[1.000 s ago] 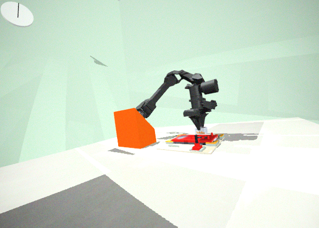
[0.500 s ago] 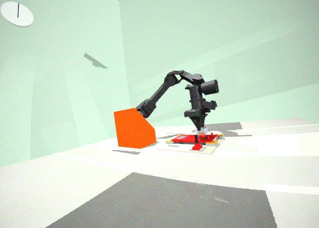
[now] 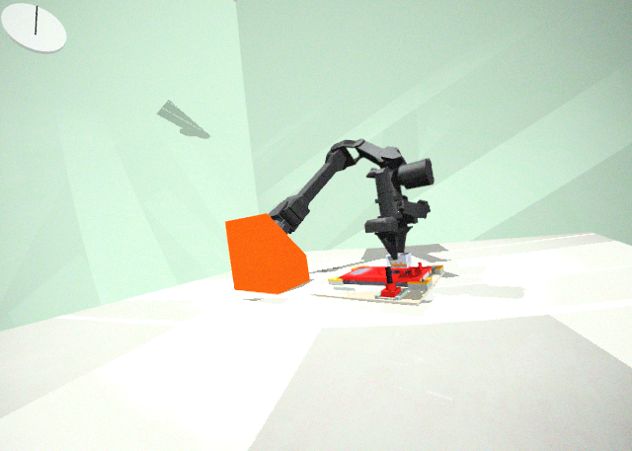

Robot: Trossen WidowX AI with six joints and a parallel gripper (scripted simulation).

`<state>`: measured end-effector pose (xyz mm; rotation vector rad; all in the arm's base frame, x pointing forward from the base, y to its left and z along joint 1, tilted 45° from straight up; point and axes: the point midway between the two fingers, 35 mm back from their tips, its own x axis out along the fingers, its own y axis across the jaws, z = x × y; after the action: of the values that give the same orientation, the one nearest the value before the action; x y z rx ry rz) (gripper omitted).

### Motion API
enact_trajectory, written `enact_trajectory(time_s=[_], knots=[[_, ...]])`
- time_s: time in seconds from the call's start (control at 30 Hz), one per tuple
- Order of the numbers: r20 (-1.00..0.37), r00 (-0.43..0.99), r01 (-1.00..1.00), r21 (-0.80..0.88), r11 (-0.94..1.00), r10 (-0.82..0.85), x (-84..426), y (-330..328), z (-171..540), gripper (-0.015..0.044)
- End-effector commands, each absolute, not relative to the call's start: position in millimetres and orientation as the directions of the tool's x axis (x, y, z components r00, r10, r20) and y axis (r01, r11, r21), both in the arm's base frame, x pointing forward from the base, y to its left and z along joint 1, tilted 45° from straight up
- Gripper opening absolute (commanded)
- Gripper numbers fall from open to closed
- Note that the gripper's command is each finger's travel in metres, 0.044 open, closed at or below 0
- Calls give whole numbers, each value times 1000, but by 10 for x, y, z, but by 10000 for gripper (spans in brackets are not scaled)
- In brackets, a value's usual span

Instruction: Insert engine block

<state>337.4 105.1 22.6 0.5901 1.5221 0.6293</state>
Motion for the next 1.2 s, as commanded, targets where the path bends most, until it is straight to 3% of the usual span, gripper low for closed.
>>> enact_trajectory(time_s=[0.0,1.17], knots=[[-711,-44,-3,703,711,702,3373,1060,218,158],[-711,-44,-2,703,711,702,3370,1100,176,158]])
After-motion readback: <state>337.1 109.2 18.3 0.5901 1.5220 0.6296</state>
